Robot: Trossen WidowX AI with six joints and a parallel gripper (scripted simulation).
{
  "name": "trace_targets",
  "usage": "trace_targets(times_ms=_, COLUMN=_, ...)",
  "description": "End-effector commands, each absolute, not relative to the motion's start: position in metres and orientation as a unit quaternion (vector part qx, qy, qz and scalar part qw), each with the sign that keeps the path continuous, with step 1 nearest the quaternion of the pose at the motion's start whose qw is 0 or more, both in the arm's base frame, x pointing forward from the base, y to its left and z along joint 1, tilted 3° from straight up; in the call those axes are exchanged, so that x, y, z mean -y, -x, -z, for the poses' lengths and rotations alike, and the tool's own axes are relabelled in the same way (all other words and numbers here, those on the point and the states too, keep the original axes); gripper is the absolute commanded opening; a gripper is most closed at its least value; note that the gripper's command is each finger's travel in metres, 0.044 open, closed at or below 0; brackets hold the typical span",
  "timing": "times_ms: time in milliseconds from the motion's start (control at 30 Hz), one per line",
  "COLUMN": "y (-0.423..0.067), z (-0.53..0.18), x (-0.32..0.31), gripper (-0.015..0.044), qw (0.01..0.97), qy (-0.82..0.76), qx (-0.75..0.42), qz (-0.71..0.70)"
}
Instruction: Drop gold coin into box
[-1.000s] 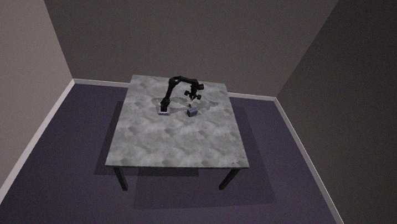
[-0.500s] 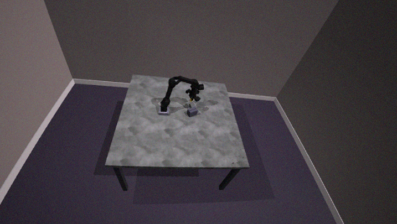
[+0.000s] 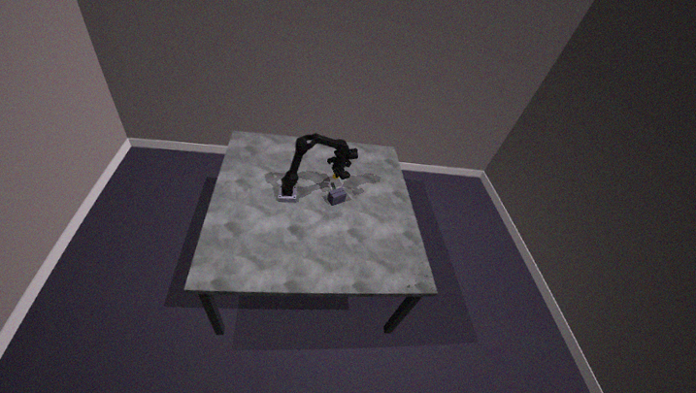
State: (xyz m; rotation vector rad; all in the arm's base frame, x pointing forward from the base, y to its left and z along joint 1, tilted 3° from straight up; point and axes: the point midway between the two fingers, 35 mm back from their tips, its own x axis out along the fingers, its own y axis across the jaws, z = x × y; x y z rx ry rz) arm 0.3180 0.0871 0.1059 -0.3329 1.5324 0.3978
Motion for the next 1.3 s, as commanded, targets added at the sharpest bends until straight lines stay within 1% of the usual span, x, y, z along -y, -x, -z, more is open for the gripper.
trace_targets(times_ms=0, y=-0.319, z=-0.105, x=-0.077, gripper=0.0, qw=0.689, qy=0.15, qx=-0.687, qz=-0.176)
trace_targets(times_ms=1133, y=-0.325, z=-0.102, x=0.013, gripper=0.0, qw=0.688, qy=0.153, qx=-0.688, qz=-0.173)
trace_targets(times_ms=1267, y=-0.325, z=-0.102, x=0.016, gripper=0.0005, qw=0.689, qy=0.152, qx=-0.688, qz=-0.173)
